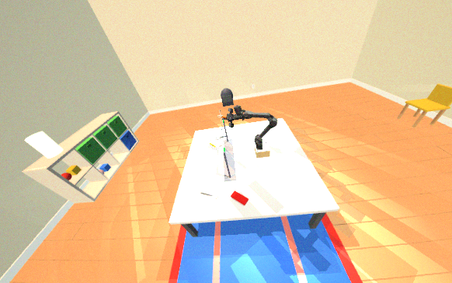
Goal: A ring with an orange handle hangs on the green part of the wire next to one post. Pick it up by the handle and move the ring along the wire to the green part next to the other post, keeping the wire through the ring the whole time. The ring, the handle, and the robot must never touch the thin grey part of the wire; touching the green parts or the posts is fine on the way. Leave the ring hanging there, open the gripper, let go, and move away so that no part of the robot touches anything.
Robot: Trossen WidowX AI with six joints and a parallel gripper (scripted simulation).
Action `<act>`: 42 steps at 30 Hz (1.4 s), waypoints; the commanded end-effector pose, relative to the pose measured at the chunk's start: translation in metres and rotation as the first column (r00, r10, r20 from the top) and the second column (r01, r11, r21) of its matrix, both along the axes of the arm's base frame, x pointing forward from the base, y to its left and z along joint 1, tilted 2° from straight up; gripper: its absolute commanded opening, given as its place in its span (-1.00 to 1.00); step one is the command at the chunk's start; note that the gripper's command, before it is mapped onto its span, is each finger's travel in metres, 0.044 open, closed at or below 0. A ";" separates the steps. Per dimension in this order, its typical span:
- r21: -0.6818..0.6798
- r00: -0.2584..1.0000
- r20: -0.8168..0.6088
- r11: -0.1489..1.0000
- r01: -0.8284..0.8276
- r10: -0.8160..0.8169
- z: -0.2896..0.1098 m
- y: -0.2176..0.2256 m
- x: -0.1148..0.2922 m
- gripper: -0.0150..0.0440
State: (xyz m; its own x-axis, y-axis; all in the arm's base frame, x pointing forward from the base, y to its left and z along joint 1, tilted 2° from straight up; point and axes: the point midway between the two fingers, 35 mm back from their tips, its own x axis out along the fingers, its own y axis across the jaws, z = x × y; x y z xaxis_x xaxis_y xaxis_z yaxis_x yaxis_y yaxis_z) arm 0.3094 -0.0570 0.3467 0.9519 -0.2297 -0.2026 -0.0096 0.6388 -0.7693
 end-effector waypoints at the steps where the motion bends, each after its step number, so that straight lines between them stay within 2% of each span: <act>1: -0.045 1.000 0.012 0.999 0.003 -0.003 0.002 -0.001 -0.002 -1.00; 21: -0.284 0.998 0.065 0.959 0.016 0.003 0.011 -0.007 -0.001 -1.00; 42: -0.516 0.993 0.118 0.856 0.042 0.022 0.021 -0.010 0.000 -1.00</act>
State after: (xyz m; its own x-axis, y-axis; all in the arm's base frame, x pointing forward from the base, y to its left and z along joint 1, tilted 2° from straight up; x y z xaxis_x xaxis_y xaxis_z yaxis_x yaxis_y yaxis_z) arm 0.3099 -0.0677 0.3677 0.9576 -0.2844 0.0452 0.0995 0.1795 -0.9787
